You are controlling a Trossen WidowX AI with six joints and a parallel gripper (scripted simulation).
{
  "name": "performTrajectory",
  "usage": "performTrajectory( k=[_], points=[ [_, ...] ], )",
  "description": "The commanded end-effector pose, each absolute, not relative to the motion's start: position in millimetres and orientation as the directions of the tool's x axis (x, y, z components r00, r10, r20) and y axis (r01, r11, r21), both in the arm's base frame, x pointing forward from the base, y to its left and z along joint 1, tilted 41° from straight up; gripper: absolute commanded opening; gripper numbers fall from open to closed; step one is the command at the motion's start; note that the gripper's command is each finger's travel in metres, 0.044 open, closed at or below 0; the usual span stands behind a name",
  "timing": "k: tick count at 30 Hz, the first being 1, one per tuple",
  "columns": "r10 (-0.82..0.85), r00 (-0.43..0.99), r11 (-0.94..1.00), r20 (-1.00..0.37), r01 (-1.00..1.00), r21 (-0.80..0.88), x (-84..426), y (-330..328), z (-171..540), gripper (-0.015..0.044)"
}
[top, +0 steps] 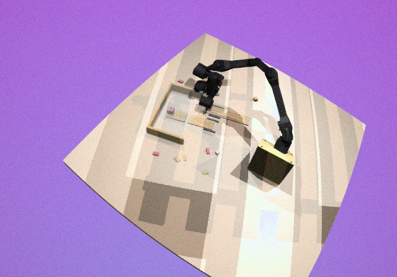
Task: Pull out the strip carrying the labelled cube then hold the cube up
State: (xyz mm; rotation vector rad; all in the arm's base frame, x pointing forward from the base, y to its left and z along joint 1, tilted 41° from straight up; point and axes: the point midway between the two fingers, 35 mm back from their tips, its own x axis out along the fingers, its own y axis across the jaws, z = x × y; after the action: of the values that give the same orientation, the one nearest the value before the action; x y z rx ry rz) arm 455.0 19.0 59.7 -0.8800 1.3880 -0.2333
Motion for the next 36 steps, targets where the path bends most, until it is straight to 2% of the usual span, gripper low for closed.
performTrajectory(
  k=[1, 27, 31, 36],
  points=[
    [-0.629, 0.208, 0.668, -0.749, -0.348, -0.658, 455, 11, 51, 0.0250],
    [-0.631, 0.208, 0.667, -0.747, -0.348, -0.659, 460, -7, 31, 0.0250],
    [-0.628, 0.212, 0.670, -0.749, -0.343, -0.658, 461, -6, 32, 0.0145],
    [-0.628, 0.212, 0.670, -0.749, -0.343, -0.658, 461, -6, 32, 0.0112]
  ],
)
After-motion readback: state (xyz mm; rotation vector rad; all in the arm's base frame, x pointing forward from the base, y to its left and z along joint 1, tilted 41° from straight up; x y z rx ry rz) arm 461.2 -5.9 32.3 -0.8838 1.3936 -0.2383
